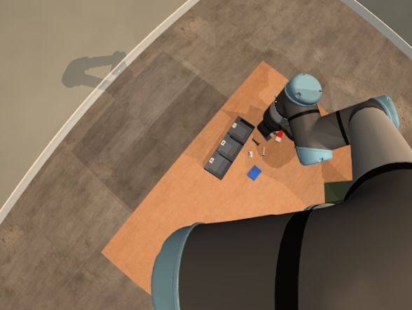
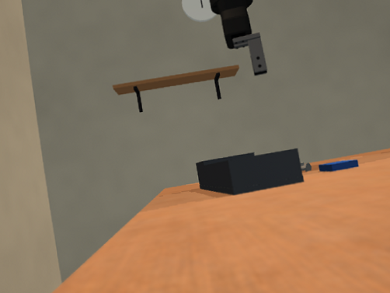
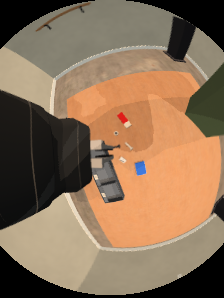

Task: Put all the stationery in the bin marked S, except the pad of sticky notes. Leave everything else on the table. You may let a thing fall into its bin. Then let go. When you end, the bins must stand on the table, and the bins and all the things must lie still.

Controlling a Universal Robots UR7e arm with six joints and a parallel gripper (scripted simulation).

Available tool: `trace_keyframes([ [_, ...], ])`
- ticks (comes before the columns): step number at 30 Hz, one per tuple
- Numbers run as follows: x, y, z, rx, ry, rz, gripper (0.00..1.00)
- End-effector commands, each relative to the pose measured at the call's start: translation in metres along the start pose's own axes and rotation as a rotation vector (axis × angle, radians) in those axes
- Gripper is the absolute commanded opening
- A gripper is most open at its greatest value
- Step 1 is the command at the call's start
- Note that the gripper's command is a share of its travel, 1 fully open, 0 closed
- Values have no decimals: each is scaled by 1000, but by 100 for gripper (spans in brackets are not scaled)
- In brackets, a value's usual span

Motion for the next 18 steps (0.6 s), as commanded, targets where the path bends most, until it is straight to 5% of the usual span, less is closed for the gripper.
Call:
trace_keyframes([
  [1,0,29,-25,-10,155,20,31],
  [13,1,98,-95,8,485,-7,31],
  [18,1,101,-98,12,607,-10,31],
])
Point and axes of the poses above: the point where the finger pads meet when closed, its own y axis out along the fingers, its own x axis across the jaws, z = x × y, the point moved 7 cm from there along -y, back along the fingers, and after that the axes turned 1 degree about -y, right-handed, at the moved point
